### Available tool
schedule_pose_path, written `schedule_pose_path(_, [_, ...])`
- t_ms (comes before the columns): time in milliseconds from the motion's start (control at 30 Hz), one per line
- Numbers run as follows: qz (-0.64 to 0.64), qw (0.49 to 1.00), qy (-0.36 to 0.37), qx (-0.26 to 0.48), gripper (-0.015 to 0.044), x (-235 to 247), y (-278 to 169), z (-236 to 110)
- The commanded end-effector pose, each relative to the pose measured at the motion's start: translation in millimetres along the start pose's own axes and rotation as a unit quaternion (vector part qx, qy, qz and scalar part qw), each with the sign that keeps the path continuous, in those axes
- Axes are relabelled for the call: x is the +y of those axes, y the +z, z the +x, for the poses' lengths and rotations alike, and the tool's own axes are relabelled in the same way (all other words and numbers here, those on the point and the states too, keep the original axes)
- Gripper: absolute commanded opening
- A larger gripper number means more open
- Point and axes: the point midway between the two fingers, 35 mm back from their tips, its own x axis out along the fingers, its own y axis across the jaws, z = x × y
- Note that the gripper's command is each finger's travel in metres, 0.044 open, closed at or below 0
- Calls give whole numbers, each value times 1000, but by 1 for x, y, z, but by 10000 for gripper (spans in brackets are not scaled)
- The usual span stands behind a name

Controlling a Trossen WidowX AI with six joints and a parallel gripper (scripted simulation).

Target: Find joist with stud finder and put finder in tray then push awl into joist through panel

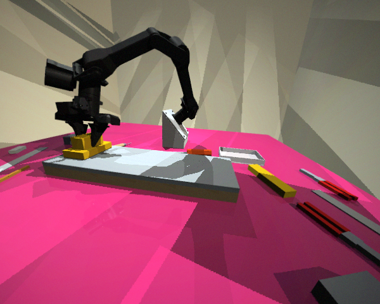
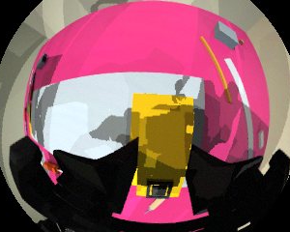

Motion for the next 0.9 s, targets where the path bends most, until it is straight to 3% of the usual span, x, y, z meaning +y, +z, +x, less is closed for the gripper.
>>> schedule_pose_path(0, [0, 1000, 0, 0, 0, 1, 0, 0])
schedule_pose_path(267, [0, 1000, -1, 0, 0, -1, 3, -8])
schedule_pose_path(867, [0, 1000, -6, 2, 0, -3, 26, -97])
